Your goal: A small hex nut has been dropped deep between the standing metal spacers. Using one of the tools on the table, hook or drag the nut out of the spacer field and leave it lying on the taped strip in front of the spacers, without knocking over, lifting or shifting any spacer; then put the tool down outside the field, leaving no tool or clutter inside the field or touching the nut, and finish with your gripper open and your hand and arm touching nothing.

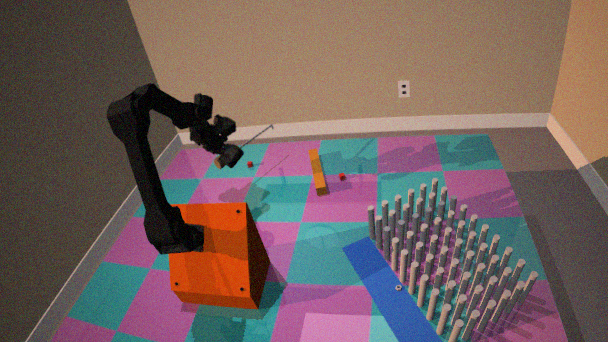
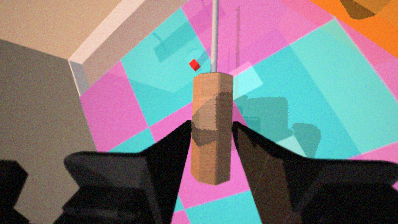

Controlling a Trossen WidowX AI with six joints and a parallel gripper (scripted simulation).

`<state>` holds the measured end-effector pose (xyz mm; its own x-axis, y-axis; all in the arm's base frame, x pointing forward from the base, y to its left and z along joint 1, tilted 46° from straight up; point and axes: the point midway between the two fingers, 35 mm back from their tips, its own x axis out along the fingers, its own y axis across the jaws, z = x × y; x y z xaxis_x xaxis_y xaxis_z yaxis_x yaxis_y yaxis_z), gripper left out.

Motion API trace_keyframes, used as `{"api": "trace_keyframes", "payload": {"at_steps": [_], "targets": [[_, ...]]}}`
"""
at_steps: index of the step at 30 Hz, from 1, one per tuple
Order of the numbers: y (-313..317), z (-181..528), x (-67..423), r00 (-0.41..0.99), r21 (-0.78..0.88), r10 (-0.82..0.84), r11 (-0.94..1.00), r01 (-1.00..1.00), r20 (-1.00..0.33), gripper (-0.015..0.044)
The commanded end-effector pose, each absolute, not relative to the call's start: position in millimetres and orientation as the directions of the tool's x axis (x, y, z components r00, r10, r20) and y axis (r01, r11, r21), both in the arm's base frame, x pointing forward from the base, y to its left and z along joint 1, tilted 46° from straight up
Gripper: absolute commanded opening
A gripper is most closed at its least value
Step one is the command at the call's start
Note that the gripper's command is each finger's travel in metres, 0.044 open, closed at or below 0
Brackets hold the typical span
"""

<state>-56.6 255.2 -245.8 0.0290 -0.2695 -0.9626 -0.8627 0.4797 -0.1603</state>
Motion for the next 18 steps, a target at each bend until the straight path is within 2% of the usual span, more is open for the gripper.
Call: {"api": "trace_keyframes", "payload": {"at_steps": [1, 18], "targets": [[251, -250, -57, 0.027, -0.162, -0.273, 0.483, -0.86, -0.962, 0.0], [239, -263, -56, 0.027, -0.162, -0.273, 0.483, -0.86, -0.962, 0.0]]}}
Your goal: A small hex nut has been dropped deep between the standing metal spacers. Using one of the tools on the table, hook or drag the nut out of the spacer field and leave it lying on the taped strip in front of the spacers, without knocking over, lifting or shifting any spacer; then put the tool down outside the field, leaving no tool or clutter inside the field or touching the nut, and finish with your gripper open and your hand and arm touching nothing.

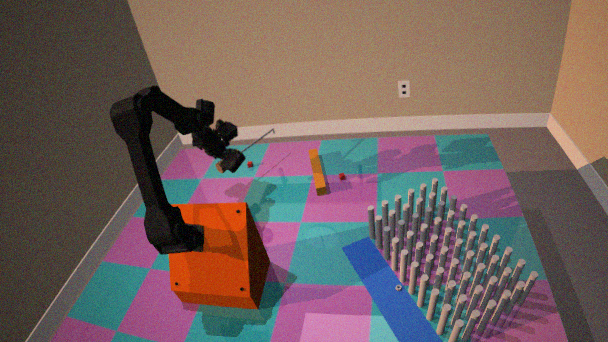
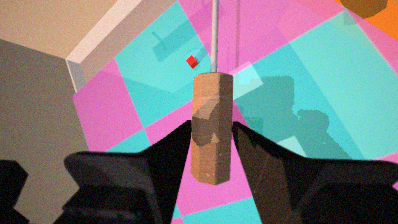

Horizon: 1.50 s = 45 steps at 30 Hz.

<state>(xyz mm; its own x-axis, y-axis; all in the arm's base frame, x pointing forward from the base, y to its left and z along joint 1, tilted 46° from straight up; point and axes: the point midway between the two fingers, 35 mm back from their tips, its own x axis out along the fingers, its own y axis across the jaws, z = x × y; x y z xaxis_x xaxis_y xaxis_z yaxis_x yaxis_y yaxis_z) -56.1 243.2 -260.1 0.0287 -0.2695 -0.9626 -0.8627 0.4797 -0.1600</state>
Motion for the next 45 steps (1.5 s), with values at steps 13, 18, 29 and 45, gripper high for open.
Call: {"api": "trace_keyframes", "payload": {"at_steps": [13, 18, 29, 45], "targets": [[230, -273, -55, 0.027, -0.162, -0.273, 0.483, -0.86, -0.962, 0.0], [227, -276, -55, 0.027, -0.162, -0.273, 0.483, -0.86, -0.962, 0.0], [218, -284, -54, 0.027, -0.162, -0.273, 0.483, -0.86, -0.962, 0.0], [206, -294, -53, 0.027, -0.162, -0.274, 0.483, -0.86, -0.961, 0.0]]}}
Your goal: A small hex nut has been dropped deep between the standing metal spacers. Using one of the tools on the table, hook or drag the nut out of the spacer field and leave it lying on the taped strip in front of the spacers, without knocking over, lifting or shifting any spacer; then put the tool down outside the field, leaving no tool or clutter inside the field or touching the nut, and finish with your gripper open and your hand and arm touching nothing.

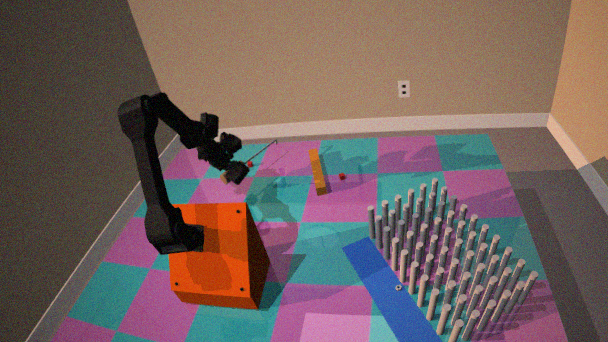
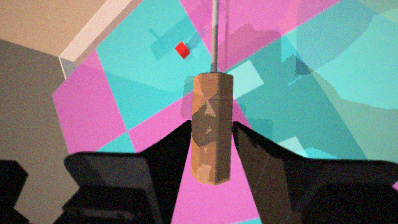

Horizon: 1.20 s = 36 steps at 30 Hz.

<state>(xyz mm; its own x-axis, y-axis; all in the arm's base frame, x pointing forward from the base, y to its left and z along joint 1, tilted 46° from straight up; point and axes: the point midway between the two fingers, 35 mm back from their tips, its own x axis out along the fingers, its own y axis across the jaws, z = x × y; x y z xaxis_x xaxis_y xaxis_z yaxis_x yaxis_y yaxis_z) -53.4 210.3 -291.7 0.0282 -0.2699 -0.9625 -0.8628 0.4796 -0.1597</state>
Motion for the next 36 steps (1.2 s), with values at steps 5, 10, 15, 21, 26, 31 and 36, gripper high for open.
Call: {"api": "trace_keyframes", "payload": {"at_steps": [5, 10, 15, 21, 26, 31, 36], "targets": [[202, -297, -53, 0.027, -0.162, -0.274, 0.483, -0.861, -0.961, 0.0], [198, -300, -52, 0.027, -0.162, -0.274, 0.483, -0.861, -0.961, 0.0], [194, -303, -52, 0.027, -0.162, -0.274, 0.483, -0.861, -0.961, 0.0], [189, -306, -51, 0.027, -0.162, -0.274, 0.483, -0.861, -0.961, 0.0], [185, -309, -51, 0.027, -0.162, -0.274, 0.483, -0.861, -0.961, 0.0], [181, -312, -50, 0.027, -0.162, -0.274, 0.483, -0.861, -0.961, 0.0], [177, -314, -49, 0.027, -0.162, -0.275, 0.483, -0.861, -0.961, 0.0]]}}
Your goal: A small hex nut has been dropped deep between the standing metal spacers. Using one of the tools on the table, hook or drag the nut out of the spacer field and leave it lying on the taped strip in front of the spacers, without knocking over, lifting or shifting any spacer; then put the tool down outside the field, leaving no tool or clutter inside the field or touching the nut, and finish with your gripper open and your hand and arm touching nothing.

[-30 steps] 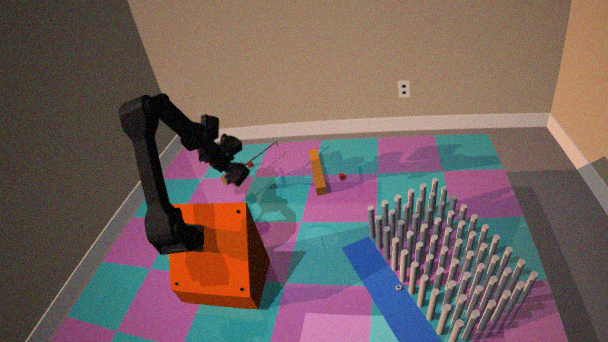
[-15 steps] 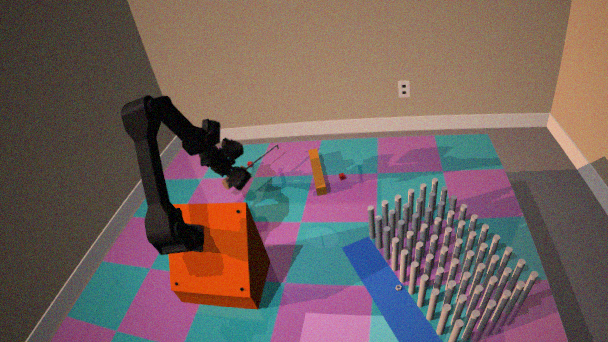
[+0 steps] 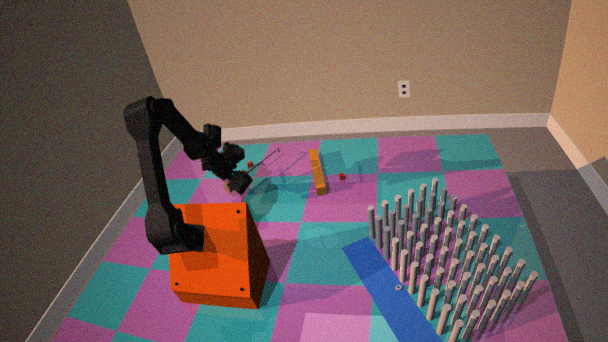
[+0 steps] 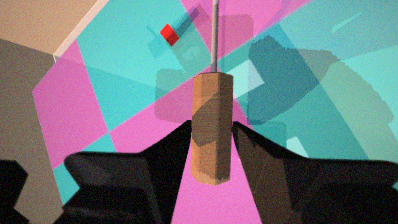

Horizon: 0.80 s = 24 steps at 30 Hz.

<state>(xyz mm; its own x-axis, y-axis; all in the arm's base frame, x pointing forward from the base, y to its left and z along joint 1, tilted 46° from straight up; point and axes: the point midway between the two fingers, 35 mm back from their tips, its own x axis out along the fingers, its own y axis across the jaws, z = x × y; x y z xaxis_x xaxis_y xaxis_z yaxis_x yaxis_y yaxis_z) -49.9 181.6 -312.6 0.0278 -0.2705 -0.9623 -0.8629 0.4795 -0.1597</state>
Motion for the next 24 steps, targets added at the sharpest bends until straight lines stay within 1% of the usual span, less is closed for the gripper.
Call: {"api": "trace_keyframes", "payload": {"at_steps": [1, 16, 24], "targets": [[176, -315, -49, 0.027, -0.162, -0.275, 0.483, -0.861, -0.961, 0.0], [164, -322, -48, 0.027, -0.162, -0.275, 0.483, -0.861, -0.961, 0.0], [168, -320, -48, 0.028, -0.16, -0.271, 0.479, -0.863, -0.962, 0.021]]}}
